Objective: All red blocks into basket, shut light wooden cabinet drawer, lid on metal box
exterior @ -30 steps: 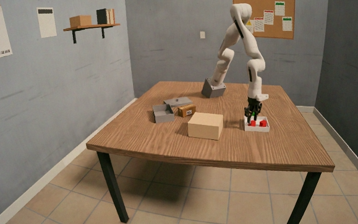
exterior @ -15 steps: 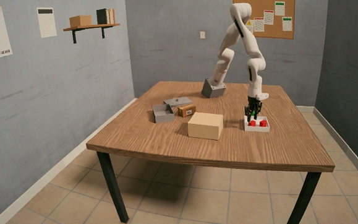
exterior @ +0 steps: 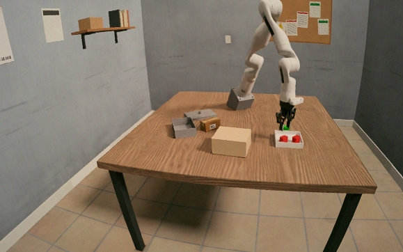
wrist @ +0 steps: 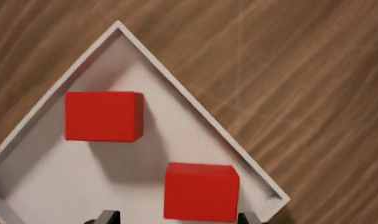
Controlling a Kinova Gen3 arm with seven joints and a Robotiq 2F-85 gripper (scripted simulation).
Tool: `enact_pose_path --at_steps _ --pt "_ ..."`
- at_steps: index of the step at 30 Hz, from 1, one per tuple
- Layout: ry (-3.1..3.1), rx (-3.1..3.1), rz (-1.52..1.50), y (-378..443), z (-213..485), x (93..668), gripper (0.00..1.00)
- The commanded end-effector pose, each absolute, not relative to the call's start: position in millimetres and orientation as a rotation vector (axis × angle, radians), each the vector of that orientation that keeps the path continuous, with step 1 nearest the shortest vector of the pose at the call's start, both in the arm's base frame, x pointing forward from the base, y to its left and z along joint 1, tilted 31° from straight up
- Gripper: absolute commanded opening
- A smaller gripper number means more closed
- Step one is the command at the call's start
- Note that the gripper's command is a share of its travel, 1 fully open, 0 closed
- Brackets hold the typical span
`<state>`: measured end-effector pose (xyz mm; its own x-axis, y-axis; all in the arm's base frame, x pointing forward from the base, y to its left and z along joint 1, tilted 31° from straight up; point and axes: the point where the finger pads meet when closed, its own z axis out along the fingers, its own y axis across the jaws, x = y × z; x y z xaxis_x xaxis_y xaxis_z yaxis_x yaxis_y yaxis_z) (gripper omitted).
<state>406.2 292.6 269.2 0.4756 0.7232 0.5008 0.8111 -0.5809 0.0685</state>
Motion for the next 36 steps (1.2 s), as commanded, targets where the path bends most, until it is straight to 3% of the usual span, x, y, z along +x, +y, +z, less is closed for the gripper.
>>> enact_pose_path --at_steps 1,36 --pt "-1.33 -2.545 -0.757 283.0 289.0 406.4 0.61" --pt "-1.331 -2.543 -0.757 257.0 349.2 380.3 0.61"
